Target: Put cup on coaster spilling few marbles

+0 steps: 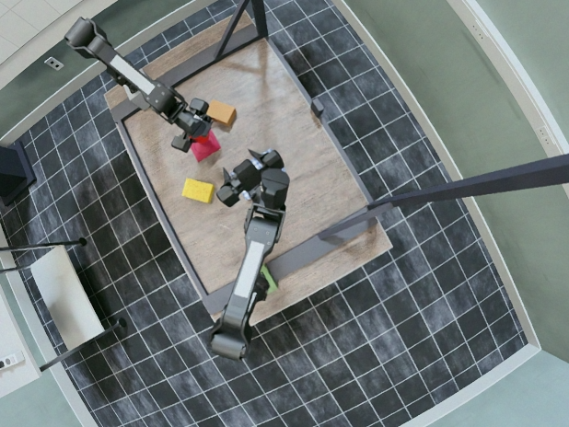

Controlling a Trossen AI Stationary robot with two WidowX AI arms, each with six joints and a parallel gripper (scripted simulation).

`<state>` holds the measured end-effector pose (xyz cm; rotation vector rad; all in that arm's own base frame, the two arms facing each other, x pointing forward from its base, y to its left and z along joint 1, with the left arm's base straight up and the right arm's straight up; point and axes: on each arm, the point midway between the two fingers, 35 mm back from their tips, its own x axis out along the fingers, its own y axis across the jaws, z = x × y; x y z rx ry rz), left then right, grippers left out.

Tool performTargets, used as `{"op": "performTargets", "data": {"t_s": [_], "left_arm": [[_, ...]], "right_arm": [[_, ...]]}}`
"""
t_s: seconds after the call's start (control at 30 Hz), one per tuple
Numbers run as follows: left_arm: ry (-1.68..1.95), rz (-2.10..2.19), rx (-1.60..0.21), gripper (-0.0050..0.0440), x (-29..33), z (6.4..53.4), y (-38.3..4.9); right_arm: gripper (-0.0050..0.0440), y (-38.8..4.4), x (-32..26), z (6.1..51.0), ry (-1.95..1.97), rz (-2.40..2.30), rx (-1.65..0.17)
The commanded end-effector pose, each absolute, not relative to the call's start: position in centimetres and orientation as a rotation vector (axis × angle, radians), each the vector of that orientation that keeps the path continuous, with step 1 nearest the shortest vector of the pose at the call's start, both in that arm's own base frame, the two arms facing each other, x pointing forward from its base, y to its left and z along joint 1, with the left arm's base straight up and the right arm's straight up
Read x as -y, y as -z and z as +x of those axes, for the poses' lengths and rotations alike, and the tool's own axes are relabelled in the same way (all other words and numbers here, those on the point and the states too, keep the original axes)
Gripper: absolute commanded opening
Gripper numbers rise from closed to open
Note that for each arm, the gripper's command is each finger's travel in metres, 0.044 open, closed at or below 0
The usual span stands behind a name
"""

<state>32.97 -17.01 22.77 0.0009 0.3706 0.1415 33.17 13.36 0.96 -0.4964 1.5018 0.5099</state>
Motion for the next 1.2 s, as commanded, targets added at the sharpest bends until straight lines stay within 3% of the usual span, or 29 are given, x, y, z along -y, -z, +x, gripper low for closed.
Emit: {"op": "performTargets", "data": {"t_s": [0.0,0.43,0.8,0.97,1.17], "left_arm": [[-0.138,-0.018,-0.354,0.04,17.0,32.9,-23.6],[-0.138,-0.018,-0.354,0.04,17.0,32.9,-23.6],[-0.138,-0.018,-0.354,0.04,17.0,32.9,-23.6],[-0.138,-0.018,-0.354,0.04,17.0,32.9,-23.6],[-0.138,-0.018,-0.354,0.04,17.0,32.9,-23.6]], "right_arm": [[0.0291,-0.4,-12.9,33.8,-0.518,-0.493,-1.485],[0.0291,1.8,-11.9,34.5,-0.518,-0.495,-1.485],[0.0291,1.1,-12.1,35.0,-0.513,-0.494,-1.462],[0.04,1.1,-12.1,35.0,-0.513,-0.494,-1.462],[0.04,0.1,-12.2,35.4,-0.514,-0.491,-1.439]]}}
